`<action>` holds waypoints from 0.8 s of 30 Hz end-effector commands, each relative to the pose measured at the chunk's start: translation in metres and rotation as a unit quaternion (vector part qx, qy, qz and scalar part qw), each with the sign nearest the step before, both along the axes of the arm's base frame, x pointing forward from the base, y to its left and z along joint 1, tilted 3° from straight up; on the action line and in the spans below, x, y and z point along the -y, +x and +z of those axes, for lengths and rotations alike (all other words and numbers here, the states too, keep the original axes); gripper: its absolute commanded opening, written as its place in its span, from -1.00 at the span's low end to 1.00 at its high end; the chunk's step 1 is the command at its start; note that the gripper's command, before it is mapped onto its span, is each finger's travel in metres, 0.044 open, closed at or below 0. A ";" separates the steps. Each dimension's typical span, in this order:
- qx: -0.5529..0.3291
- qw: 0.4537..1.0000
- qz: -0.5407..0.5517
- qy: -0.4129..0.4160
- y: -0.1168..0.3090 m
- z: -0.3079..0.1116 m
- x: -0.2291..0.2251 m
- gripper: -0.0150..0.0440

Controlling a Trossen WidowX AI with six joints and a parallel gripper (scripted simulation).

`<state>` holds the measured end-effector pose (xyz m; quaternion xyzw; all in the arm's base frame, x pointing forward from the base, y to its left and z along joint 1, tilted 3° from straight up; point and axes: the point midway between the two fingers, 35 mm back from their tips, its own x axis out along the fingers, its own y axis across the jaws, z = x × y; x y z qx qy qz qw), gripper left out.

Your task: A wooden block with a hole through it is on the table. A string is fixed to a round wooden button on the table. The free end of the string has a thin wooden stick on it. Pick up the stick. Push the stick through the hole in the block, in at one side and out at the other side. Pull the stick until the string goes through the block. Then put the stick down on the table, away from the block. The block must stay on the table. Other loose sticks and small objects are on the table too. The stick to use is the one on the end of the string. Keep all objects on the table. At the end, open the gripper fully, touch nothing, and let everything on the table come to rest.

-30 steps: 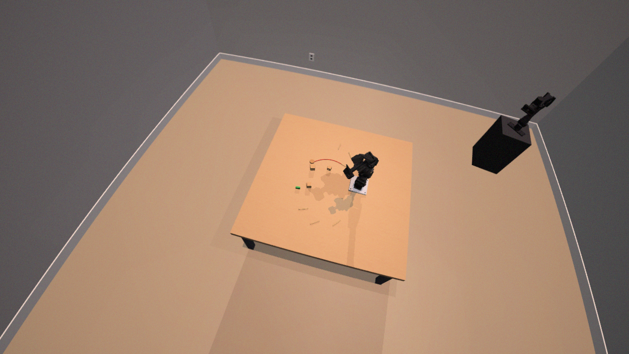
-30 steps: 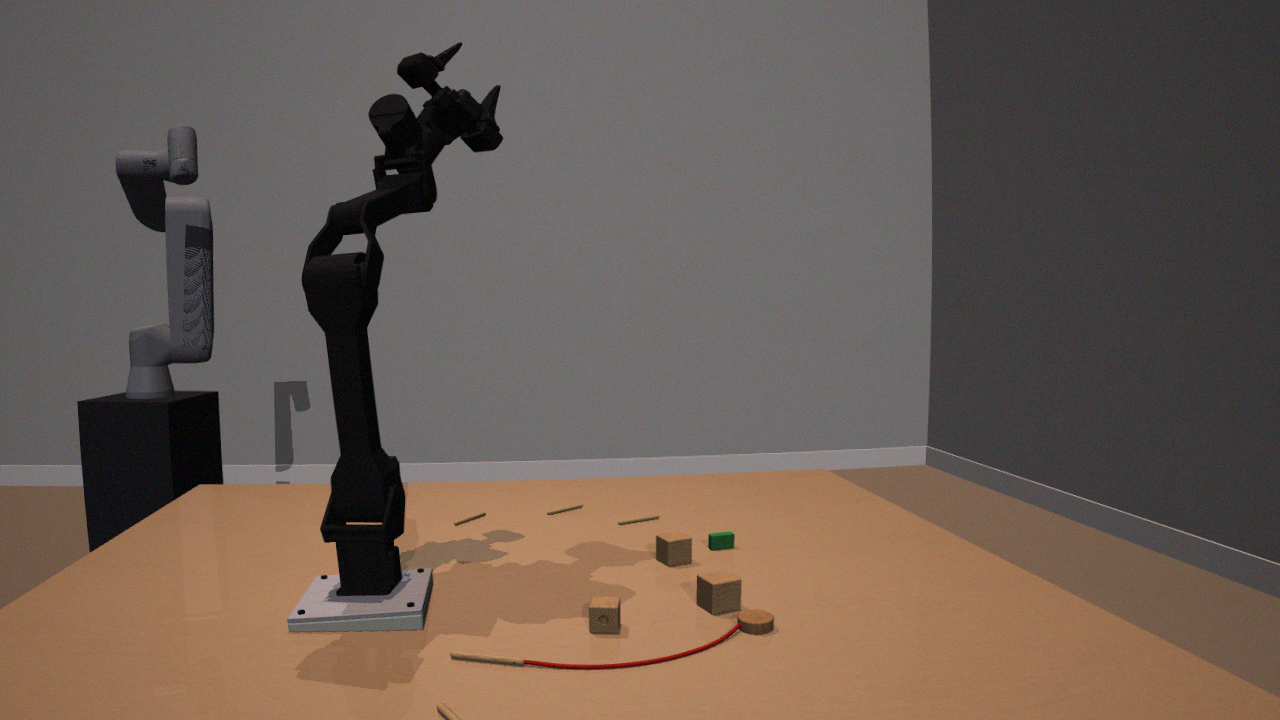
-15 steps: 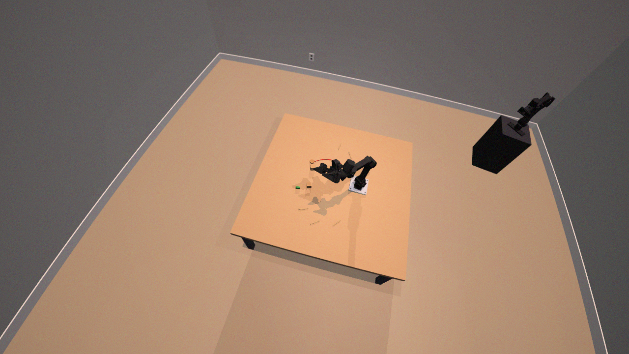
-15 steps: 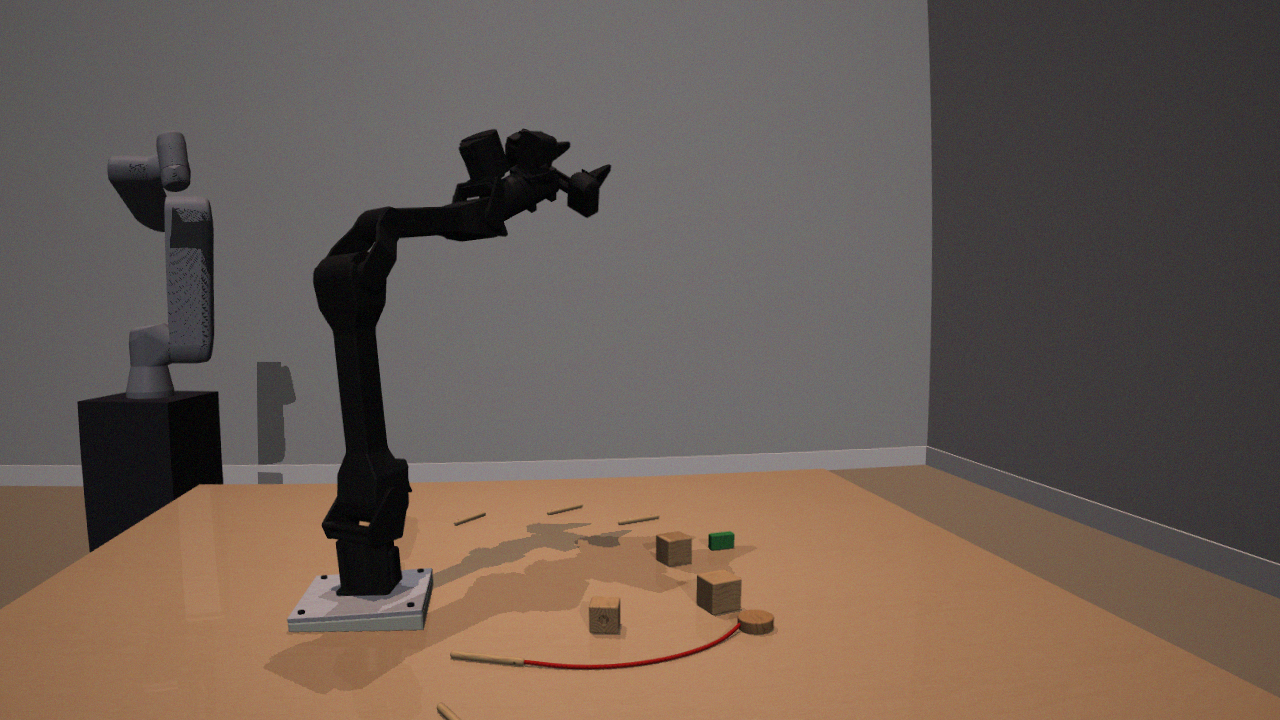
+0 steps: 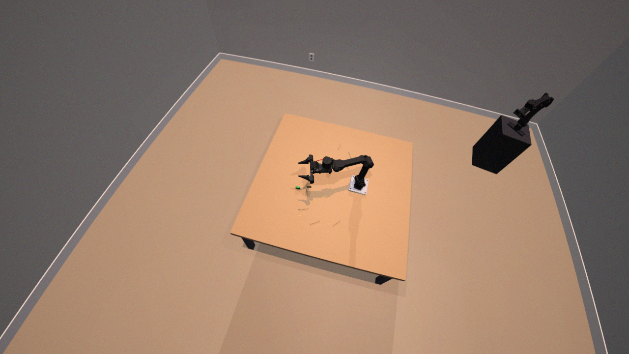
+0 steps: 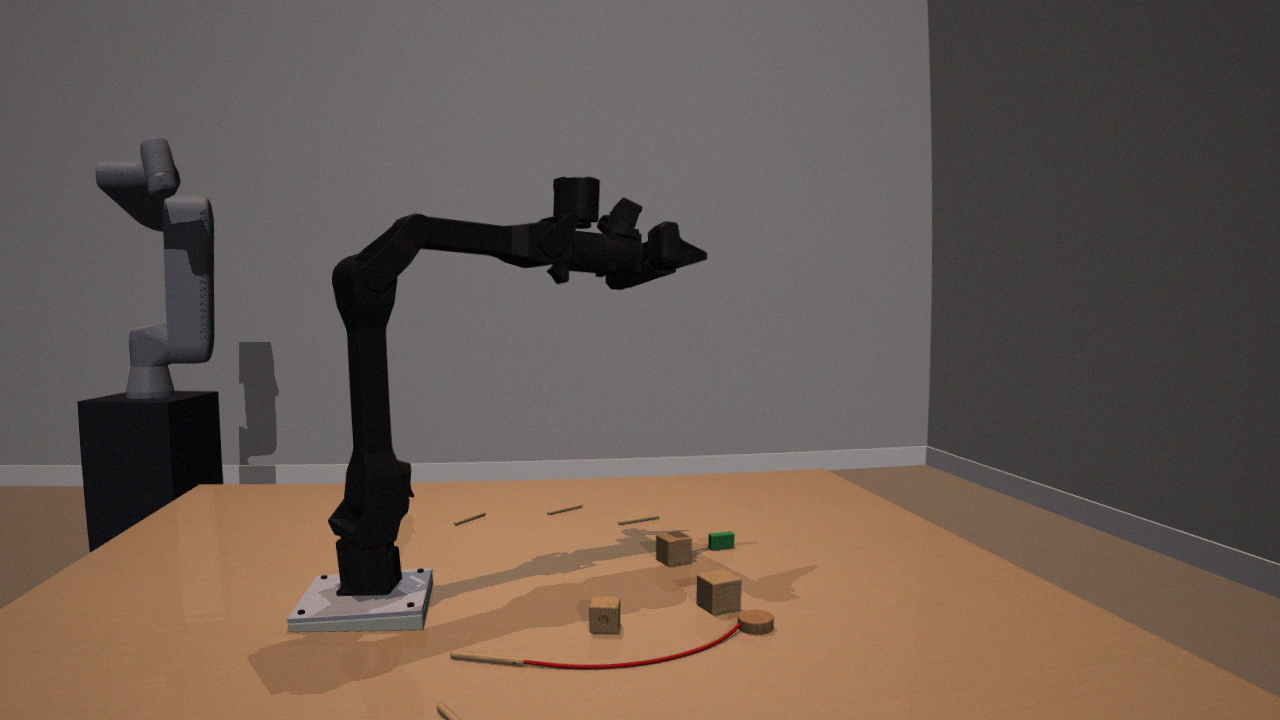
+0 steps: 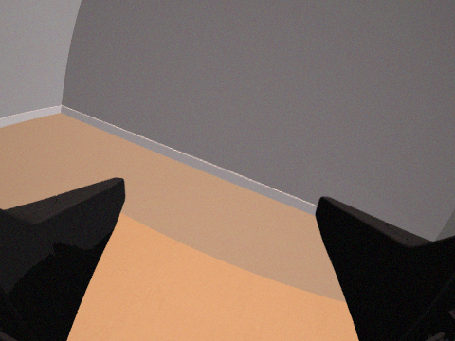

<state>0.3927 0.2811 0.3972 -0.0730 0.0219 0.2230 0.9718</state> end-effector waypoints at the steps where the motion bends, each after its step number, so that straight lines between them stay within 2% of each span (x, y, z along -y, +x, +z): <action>1: -0.046 0.989 -0.022 -0.137 0.028 -0.060 0.038 1.00; 7: -0.116 0.950 -0.027 -0.288 0.046 -0.127 0.100 1.00; 13: -0.202 0.889 0.000 -0.410 0.044 -0.190 0.167 1.00; 19: -0.298 0.814 0.063 -0.494 0.018 -0.249 0.236 1.00; 24: -0.378 0.747 0.146 -0.526 -0.023 -0.291 0.288 1.00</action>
